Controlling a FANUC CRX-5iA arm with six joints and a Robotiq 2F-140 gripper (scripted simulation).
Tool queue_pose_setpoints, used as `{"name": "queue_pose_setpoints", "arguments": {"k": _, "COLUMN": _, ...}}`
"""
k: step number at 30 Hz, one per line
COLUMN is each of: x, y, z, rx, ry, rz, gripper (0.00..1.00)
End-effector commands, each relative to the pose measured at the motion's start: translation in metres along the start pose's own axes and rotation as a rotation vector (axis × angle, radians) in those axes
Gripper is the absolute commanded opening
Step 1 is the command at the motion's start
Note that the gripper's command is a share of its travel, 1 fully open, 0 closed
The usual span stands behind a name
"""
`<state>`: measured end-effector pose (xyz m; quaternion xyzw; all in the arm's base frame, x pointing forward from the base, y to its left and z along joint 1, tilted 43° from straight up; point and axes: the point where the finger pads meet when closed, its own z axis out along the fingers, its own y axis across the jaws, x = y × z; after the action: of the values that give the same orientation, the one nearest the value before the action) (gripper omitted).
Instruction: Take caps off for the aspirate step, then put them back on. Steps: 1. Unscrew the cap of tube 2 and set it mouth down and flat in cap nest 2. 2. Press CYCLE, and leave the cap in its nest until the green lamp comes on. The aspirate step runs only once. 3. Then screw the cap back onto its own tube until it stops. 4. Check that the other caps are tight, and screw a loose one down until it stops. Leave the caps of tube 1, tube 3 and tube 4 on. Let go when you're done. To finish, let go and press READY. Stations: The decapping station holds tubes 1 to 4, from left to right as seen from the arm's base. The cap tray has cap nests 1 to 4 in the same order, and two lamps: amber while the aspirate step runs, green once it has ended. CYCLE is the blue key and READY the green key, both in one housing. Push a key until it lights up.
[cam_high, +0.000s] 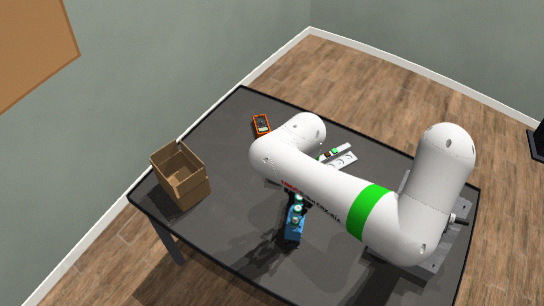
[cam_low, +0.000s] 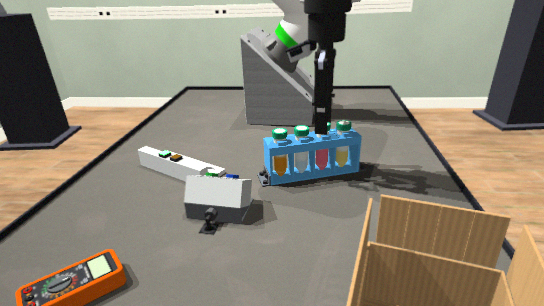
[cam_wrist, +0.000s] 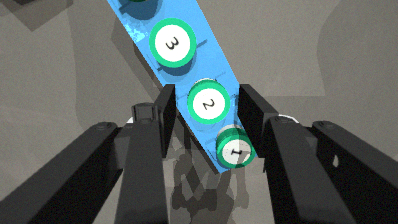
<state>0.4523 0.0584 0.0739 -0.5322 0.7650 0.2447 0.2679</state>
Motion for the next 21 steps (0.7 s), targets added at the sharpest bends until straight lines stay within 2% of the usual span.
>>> {"name": "queue_pose_setpoints", "arguments": {"k": 1, "x": 0.0001, "y": -0.0004, "z": -0.0007, "rx": 0.001, "ry": 0.0, "rz": 0.0, "gripper": 0.41}}
{"name": "queue_pose_setpoints", "arguments": {"k": 9, "x": 0.0001, "y": -0.0004, "z": -0.0008, "rx": 0.001, "ry": 0.0, "rz": -0.04, "gripper": 0.41}}
{"name": "queue_pose_setpoints", "arguments": {"k": 21, "x": 0.0, "y": -0.0004, "z": -0.0008, "rx": 0.001, "ry": 0.001, "rz": -0.52, "gripper": 0.41}}
